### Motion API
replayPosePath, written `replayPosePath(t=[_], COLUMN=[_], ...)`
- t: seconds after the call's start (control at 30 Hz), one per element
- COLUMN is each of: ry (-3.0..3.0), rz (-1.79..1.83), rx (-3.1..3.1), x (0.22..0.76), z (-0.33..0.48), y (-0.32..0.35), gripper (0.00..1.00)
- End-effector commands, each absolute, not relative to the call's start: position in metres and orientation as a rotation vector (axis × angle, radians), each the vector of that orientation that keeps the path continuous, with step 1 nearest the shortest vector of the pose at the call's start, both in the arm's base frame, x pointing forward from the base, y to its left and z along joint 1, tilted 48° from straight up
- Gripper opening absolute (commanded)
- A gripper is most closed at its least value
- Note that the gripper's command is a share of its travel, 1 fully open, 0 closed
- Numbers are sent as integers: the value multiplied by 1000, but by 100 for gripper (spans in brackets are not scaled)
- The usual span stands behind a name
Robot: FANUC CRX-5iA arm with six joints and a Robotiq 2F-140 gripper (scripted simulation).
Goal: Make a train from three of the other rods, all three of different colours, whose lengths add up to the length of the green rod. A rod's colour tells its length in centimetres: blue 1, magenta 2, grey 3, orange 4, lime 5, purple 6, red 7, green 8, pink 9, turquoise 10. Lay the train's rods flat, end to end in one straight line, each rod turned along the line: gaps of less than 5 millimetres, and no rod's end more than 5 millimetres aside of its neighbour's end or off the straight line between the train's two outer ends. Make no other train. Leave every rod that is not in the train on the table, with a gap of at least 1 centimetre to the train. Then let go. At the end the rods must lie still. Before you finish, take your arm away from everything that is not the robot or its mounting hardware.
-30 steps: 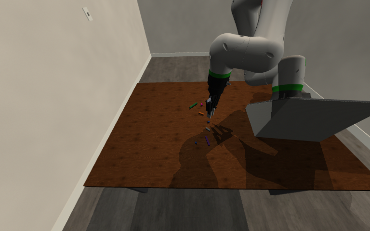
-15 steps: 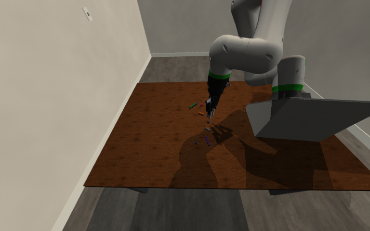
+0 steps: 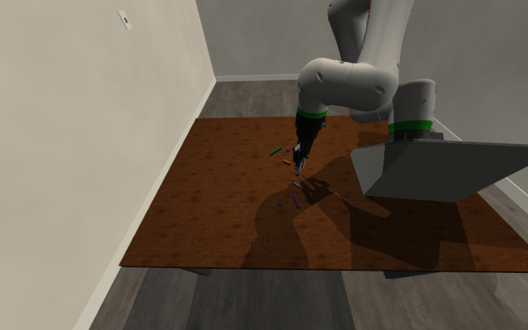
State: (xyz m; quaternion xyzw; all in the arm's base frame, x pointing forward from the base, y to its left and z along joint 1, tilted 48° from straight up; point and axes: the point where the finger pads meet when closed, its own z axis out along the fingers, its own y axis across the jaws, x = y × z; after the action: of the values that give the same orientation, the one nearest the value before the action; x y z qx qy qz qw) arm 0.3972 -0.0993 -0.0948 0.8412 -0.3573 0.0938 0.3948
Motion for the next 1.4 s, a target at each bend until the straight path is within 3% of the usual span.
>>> replayPosePath(t=[0.0, 1.37], ry=[-906, -906], rz=[238, 238], rx=[2134, 2134], x=[397, 394], z=[-97, -115], y=[-102, -121], gripper=[15, 15])
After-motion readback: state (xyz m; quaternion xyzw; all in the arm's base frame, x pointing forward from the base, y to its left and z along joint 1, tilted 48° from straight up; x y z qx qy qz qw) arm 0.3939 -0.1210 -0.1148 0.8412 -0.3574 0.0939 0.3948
